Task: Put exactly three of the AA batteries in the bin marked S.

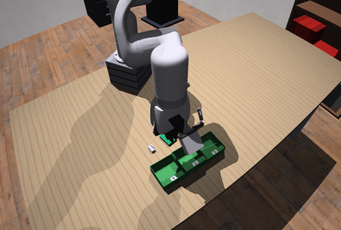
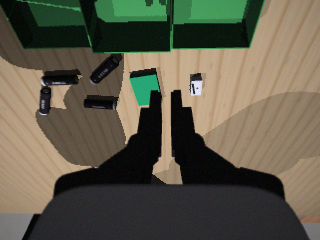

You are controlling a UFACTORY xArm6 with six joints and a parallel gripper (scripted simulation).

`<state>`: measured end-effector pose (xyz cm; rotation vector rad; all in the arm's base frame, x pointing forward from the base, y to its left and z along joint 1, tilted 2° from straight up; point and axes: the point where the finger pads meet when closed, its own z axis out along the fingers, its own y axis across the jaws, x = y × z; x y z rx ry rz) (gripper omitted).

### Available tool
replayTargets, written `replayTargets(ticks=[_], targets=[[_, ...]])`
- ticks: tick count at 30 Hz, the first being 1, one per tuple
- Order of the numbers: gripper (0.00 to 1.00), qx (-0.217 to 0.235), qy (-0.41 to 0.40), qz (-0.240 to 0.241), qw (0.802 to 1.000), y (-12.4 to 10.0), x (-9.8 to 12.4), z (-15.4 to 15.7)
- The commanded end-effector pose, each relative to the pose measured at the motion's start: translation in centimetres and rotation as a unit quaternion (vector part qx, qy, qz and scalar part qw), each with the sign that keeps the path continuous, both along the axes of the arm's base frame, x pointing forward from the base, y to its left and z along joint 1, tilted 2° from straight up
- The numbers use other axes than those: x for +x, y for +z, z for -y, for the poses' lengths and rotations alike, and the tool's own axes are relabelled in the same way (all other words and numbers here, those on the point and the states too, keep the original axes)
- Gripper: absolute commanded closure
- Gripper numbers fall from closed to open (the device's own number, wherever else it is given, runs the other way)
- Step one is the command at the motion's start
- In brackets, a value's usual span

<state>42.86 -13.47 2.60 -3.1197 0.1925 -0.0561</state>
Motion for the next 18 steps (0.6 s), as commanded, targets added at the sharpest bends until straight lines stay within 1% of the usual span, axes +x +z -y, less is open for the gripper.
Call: replayTargets(ticks=[1,6,7,15,18], targets=[[0.93,0.001,0.0,0.001,1.0,-2.2,2.1,2.6],[0.93,0.001,0.0,0.001,1.0,-4.7,3.9,5.5],[0.93,0.001,0.0,0.001,1.0,-4.9,4.1,5.7],[0.93,0.001,0.0,0.001,1.0,-4.9,4.1,5.7],[0.93,0.001,0.0,0.001,1.0,-5.7,4.1,5.7]])
